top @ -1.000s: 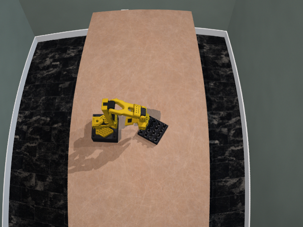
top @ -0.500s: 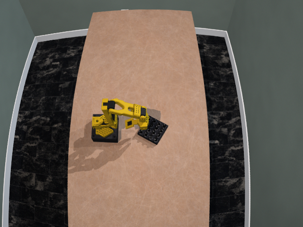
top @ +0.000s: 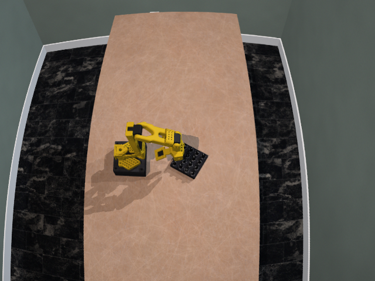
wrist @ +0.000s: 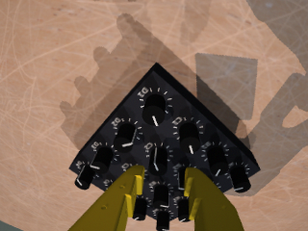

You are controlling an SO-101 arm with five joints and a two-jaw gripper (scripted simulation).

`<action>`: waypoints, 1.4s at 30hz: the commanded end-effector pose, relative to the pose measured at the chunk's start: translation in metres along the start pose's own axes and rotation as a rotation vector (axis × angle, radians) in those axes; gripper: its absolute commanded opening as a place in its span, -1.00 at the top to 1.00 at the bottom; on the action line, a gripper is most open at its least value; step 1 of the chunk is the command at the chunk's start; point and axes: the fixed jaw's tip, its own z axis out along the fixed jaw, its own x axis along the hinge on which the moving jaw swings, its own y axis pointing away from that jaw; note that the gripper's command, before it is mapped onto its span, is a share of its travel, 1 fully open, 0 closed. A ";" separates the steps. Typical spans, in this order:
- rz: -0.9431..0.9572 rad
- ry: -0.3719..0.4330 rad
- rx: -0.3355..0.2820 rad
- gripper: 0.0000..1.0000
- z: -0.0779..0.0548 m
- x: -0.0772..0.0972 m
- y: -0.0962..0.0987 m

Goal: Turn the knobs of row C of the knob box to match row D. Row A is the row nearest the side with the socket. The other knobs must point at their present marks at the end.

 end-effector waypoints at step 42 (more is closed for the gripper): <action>-0.017 0.000 0.001 0.81 0.000 0.026 0.003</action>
